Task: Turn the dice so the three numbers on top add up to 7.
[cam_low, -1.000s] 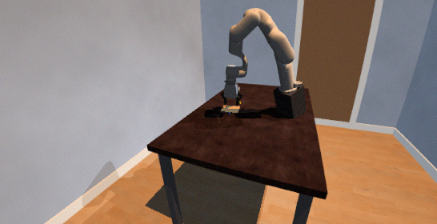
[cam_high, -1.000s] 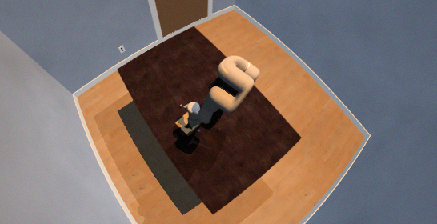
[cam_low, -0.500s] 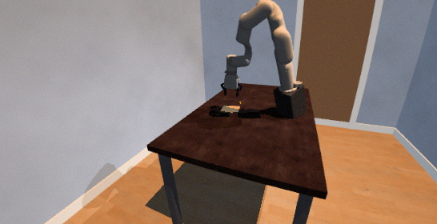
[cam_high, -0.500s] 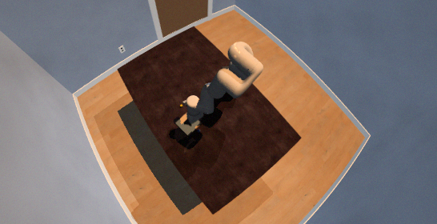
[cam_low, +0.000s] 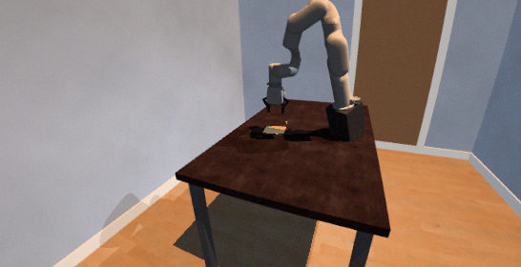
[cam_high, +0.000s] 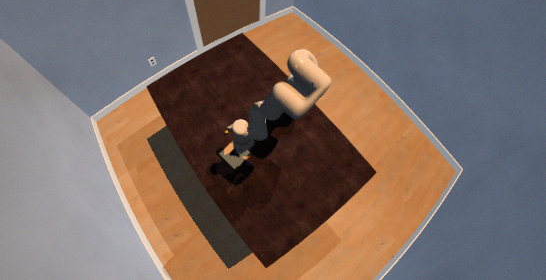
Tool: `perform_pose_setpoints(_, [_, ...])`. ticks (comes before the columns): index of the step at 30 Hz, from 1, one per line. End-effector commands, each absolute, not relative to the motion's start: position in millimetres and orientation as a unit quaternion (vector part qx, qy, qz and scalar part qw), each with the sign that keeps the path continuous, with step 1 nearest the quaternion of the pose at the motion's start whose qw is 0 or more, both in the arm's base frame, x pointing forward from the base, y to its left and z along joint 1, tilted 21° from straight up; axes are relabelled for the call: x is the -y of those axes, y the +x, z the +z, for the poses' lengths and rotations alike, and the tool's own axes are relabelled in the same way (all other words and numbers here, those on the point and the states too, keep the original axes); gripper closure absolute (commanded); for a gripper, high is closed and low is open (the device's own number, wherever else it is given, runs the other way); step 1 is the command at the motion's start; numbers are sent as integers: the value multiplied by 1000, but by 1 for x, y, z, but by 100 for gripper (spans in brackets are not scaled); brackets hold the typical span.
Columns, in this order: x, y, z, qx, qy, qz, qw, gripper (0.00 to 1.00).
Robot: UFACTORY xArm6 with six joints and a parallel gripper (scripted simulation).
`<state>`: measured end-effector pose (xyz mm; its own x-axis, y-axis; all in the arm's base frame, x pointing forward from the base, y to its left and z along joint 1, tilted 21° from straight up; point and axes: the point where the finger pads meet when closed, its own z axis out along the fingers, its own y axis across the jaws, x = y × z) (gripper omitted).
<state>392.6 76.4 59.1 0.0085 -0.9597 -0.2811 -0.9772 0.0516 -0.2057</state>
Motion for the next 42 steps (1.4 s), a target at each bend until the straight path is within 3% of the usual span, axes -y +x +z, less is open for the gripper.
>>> perform_pose_setpoints(1, [-96,397,60,-644,-744,9,178,0])
perform_pose_setpoints(29, [-110,399,60,-588,-789,-4,178,0])
perform_pose_setpoints(42, [-115,405,49,-425,-887,-37,176,0])
